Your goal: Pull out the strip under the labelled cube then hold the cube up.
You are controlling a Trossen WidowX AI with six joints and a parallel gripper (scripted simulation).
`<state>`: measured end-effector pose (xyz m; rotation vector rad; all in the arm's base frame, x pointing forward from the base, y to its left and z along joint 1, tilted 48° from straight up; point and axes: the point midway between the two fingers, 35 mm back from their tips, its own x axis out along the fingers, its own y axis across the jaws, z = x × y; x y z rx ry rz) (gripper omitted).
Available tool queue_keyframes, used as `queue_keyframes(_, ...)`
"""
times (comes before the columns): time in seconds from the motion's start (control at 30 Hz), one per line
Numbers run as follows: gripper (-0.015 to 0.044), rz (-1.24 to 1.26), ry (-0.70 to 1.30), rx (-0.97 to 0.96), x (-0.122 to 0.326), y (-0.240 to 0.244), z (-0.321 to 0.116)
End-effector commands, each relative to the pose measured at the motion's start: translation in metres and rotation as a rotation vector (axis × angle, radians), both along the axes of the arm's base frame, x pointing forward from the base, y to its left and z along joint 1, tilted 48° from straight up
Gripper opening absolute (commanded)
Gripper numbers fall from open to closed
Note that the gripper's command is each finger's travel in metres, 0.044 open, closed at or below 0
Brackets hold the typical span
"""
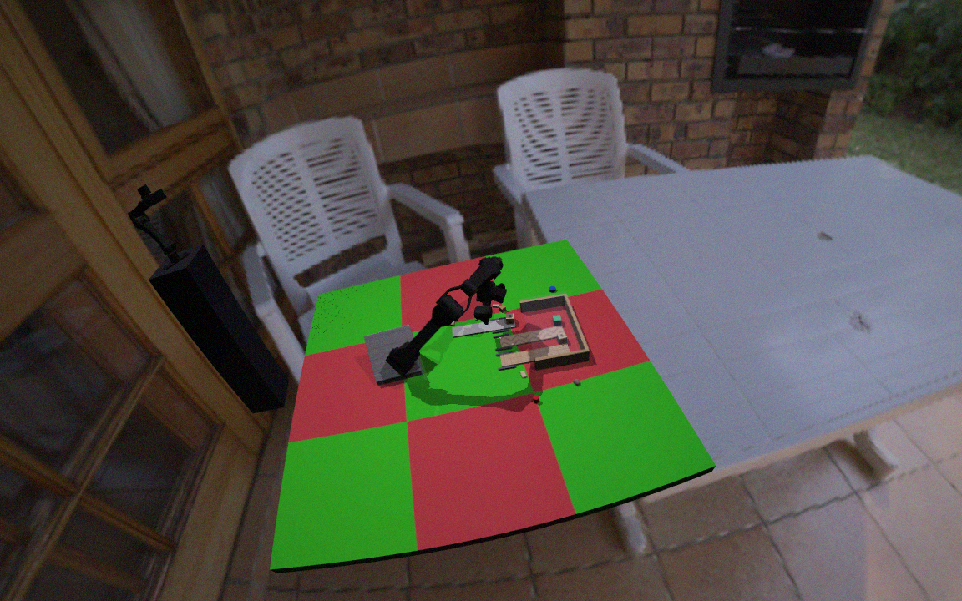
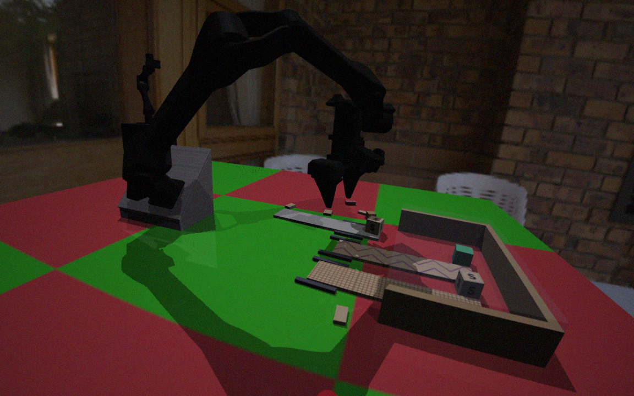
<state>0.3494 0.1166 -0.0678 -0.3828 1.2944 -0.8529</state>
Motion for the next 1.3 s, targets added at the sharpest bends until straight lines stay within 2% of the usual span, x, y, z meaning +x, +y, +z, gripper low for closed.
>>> queue_keyframes(0.0, 0.0440, 0.006, 0.001, -0.005, 0.015, 0.000, 0.003)
queue_keyframes(0.67, 0.0440, 0.006, -0.002, -0.006, 0.084, 0.002, 0.014)
queue_keyframes(0.9, 0.0256, 0.006, -0.002, -0.005, 0.085, -0.004, 0.008)
queue_keyframes(1.27, 0.0250, 0.006, -0.002, -0.006, 0.087, -0.017, -0.004)
